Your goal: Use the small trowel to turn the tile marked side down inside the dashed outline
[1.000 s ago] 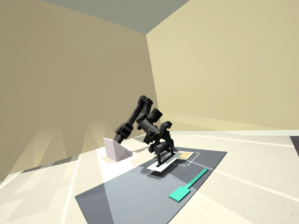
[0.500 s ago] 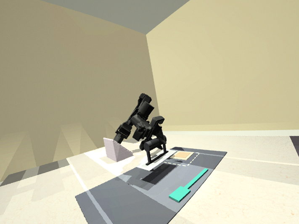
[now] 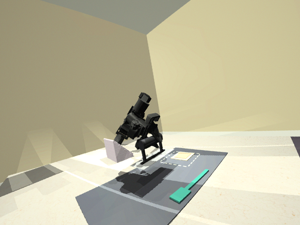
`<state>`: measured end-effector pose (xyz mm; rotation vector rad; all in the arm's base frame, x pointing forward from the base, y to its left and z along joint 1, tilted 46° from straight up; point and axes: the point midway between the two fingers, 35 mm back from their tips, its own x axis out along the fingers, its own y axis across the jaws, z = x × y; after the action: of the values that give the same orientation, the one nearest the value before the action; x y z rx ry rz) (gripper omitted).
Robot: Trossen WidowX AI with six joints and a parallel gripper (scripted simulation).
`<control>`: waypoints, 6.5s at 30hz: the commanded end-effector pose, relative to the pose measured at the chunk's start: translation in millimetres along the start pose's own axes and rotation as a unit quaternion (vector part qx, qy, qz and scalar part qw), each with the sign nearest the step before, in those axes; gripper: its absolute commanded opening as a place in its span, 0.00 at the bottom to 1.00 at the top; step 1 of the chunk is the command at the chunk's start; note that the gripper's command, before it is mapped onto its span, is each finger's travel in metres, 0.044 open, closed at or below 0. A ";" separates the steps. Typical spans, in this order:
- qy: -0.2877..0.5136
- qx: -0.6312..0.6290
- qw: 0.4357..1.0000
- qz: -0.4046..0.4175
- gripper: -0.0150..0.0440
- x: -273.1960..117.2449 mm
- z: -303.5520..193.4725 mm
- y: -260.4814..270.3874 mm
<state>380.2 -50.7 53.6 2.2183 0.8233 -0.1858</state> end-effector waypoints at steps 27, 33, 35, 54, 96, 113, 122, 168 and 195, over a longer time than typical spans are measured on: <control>-0.001 -0.004 1.000 0.004 0.25 -1.2 1.3 4.0; -0.007 -0.006 1.000 -0.005 0.25 13.2 -15.9 8.4; -0.010 -0.007 1.000 -0.008 0.25 19.4 -24.1 10.1; -0.009 -0.032 0.999 -0.026 0.25 59.7 -114.3 14.7; -0.001 -0.012 1.000 -0.003 0.25 47.5 -351.4 -25.7; 0.008 0.003 1.000 0.008 0.25 21.9 -393.9 -36.7; 0.008 0.004 1.000 0.008 0.25 30.8 -394.3 -44.7; 0.008 0.004 1.000 0.007 0.25 31.7 -396.7 -41.9; -0.100 0.011 0.995 0.020 0.25 66.0 -312.0 -3.0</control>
<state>378.9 217.2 262.7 2.1937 0.7090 -0.3421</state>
